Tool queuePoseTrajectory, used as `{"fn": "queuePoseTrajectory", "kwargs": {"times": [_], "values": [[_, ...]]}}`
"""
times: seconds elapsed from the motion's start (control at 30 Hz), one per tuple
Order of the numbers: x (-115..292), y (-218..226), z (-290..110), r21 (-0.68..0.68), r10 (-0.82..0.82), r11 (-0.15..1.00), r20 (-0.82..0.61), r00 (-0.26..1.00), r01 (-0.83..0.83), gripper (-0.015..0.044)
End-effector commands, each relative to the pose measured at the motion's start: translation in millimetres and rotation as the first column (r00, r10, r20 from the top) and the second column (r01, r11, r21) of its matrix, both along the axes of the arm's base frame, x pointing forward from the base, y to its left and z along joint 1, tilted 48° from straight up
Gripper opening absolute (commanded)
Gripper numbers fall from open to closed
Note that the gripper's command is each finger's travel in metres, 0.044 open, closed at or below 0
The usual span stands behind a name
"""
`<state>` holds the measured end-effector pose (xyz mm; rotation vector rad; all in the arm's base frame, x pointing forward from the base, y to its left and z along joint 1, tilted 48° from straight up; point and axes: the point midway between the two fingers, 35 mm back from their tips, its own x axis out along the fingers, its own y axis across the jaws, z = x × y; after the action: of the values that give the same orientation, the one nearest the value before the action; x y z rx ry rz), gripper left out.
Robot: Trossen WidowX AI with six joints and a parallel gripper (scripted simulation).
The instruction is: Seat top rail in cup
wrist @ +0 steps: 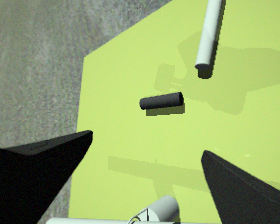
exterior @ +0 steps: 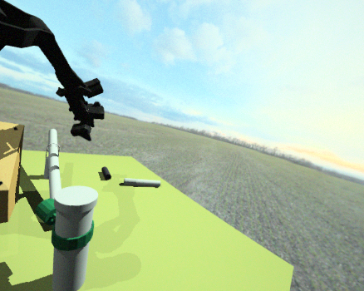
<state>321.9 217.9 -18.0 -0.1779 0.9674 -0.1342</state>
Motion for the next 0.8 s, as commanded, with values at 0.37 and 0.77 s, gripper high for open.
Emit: {"fn": "queuePoseTrajectory", "kwargs": {"times": [0.37, 0.77], "values": [[-90, -137, 121, -0.562, -0.011, 0.826, 0.065, 0.998, 0.045, 0.0440], [-80, -171, 140, -0.628, 0.170, 0.685, -0.356, 0.919, -0.369, 0.0440]]}}
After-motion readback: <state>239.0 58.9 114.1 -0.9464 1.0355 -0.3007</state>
